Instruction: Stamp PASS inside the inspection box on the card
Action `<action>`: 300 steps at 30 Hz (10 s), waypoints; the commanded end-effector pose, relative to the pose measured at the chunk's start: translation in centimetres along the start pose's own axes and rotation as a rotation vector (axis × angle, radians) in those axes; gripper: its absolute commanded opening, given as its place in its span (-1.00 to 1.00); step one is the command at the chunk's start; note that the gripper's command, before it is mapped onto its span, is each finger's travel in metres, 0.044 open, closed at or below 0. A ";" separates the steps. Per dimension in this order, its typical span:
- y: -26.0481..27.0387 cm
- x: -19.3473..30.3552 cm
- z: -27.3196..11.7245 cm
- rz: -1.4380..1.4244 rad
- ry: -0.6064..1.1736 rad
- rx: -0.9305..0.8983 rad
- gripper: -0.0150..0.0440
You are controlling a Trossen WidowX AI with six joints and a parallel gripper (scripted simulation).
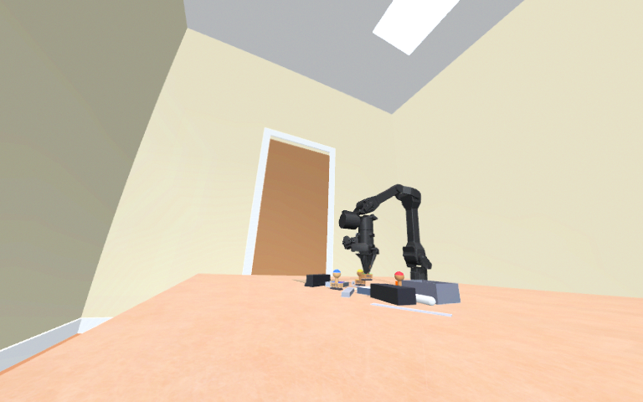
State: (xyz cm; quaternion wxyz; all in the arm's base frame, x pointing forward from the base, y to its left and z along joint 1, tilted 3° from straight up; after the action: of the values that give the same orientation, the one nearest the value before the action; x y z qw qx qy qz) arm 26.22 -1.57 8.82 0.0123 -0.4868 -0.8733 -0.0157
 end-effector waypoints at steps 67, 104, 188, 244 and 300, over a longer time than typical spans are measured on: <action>-0.1 0.2 2.9 0.003 0.003 -0.003 -0.49; -0.1 0.2 3.0 0.003 0.003 -0.003 -0.49; -0.1 0.1 -3.5 0.003 0.002 -0.003 -0.49; 17.4 4.4 -3.3 -0.001 0.006 -0.017 -0.49; 17.5 4.3 -7.8 -0.002 0.006 -0.016 0.40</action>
State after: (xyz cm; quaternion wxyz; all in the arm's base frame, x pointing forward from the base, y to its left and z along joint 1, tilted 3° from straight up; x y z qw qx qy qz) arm 39.08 11.28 13.11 0.0188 -0.4864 -0.8734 -0.0144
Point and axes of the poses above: the point midway between the two fingers, 35 mm back from their tips, its own z axis out along the fingers, its own y axis across the jaws, x = y × z, the point moved 2 cm from there along -z, back along the fingers, and after that the axes turned 6 degrees about z, right-handed, at the moved point
